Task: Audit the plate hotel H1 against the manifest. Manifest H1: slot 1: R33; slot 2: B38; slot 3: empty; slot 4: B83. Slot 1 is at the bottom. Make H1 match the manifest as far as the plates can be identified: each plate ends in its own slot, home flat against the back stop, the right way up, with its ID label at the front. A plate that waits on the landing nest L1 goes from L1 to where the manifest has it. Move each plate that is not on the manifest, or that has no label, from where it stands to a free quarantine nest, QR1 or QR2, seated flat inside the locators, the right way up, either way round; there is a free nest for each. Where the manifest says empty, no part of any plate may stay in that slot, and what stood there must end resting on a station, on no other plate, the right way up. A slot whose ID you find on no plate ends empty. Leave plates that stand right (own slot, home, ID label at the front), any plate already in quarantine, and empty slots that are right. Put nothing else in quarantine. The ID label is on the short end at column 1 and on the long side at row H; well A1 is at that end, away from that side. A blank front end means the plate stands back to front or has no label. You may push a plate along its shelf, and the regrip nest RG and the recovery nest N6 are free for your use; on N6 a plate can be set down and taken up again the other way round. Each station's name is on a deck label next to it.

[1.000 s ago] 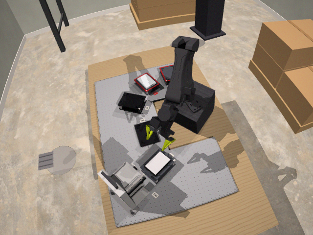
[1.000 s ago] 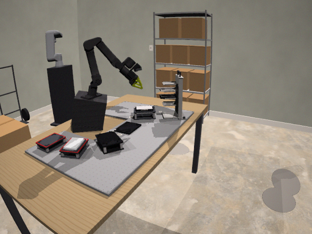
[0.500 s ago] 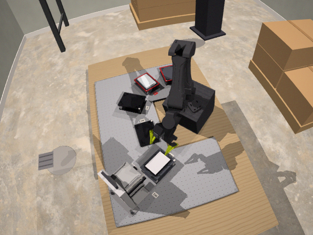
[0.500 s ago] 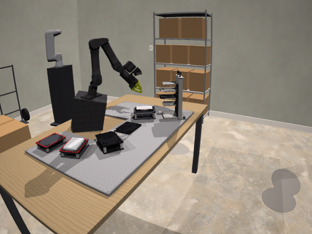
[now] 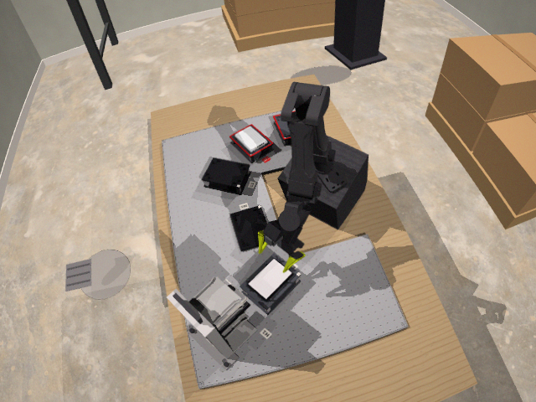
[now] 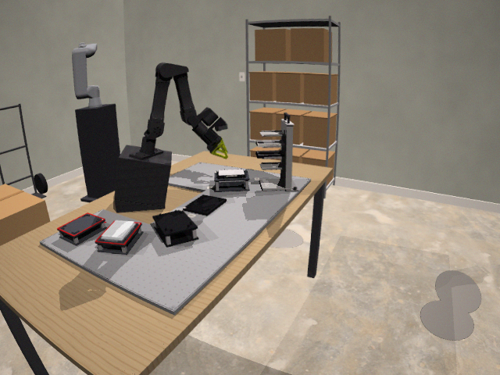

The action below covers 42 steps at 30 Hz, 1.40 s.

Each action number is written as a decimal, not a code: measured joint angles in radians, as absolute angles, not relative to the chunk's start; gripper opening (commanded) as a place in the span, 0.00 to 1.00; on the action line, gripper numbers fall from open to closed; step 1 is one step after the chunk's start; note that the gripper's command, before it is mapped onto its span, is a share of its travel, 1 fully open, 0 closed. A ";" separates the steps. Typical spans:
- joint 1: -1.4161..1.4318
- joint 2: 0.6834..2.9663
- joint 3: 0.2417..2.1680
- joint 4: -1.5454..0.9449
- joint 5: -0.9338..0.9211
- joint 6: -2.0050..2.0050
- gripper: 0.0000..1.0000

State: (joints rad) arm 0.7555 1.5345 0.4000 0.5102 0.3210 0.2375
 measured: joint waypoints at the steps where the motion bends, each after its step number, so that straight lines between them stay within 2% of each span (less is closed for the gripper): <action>1: 0.756 1.545 0.398 0.522 0.321 0.237 1.00; 9: 0.751 1.642 0.394 0.644 0.319 0.236 1.00; 37: 0.751 1.645 0.393 0.678 0.319 0.236 1.00; 42: 0.748 1.727 0.393 0.751 0.315 0.233 1.00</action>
State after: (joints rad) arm 0.7475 1.7271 0.3935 0.7513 0.3153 0.2333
